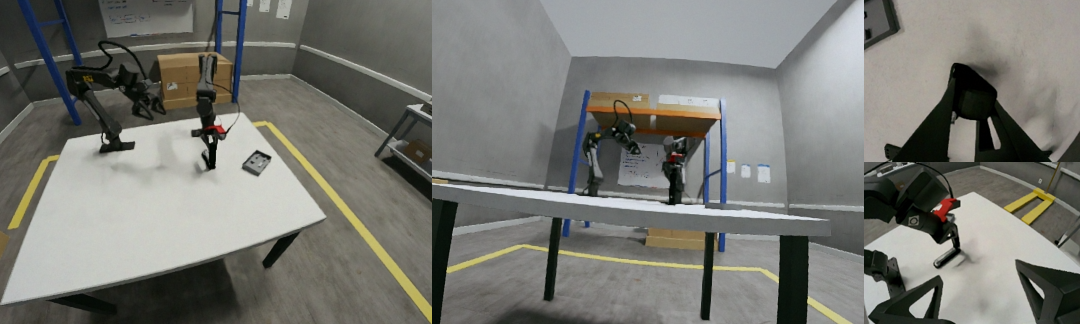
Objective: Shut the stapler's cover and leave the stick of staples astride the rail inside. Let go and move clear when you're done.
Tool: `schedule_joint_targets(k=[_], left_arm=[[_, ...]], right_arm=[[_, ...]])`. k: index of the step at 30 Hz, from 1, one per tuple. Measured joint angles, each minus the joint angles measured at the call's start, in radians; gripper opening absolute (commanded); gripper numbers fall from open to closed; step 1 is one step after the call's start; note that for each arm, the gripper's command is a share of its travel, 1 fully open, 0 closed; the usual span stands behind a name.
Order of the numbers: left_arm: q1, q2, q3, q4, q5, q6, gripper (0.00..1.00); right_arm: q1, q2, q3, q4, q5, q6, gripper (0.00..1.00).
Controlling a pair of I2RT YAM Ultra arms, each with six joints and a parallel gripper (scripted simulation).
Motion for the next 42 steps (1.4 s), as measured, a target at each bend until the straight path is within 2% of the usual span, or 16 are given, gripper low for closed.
schedule_joint_targets(k=[26,36,40,41,42], left_arm=[[-0.160,-0.309,-0.373,0.338,-0.208,-0.026,0.00],[-0.167,-0.314,-0.391,0.367,-0.222,-0.027,0.00],[-0.167,-0.314,-0.391,0.368,-0.223,-0.027,0.45],[-0.167,-0.314,-0.392,0.368,-0.223,-0.027,0.51],[-0.167,-0.314,-0.391,0.369,-0.223,-0.027,0.51]], right_arm=[[0.000,0.000,0.000,0.000,0.000,0.000,1.00],[0.000,0.000,0.000,0.000,0.000,0.000,1.00],[0.000,0.000,0.000,0.000,0.000,0.000,1.00],[0.000,0.000,0.000,0.000,0.000,0.000,1.00],[0.000,0.000,0.000,0.000,0.000,0.000,1.00]])
